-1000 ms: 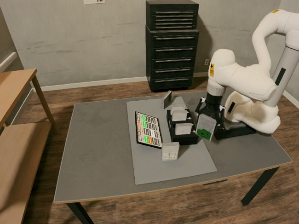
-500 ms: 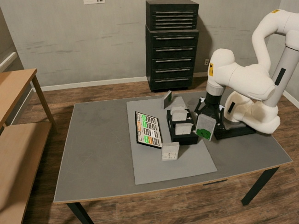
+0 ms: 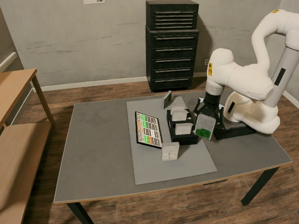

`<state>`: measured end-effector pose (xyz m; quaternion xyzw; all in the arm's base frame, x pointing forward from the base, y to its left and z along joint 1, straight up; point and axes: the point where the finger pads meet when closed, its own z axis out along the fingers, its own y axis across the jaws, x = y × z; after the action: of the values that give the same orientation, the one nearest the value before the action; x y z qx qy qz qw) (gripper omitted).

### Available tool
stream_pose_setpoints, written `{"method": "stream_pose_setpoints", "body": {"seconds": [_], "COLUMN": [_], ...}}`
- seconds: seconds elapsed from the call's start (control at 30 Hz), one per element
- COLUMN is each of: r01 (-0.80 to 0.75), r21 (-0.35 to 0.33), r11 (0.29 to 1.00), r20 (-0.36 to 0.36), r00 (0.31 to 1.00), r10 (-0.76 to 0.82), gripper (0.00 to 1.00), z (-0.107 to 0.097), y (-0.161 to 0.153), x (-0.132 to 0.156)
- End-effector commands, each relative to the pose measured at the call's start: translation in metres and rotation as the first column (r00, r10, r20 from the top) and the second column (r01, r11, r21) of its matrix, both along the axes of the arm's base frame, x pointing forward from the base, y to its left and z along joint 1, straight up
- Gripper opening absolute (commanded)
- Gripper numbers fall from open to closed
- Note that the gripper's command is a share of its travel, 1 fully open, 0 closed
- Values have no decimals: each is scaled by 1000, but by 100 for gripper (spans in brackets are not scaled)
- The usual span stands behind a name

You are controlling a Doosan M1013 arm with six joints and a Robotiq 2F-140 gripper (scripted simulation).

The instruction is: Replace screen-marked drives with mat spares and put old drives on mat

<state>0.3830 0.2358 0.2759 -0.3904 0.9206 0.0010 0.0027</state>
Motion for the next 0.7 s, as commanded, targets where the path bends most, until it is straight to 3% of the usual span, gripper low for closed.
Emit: {"method": "stream_pose_setpoints", "body": {"seconds": [0.0, 0.67], "r01": [-22, -185], "r21": [1, 0], "r11": [1000, 983], "r20": [1, 1], "r00": [1000, 983], "r10": [22, 185], "gripper": [10, 10], "z": [1, 1], "y": [-1, -9], "x": [1, 5]}}
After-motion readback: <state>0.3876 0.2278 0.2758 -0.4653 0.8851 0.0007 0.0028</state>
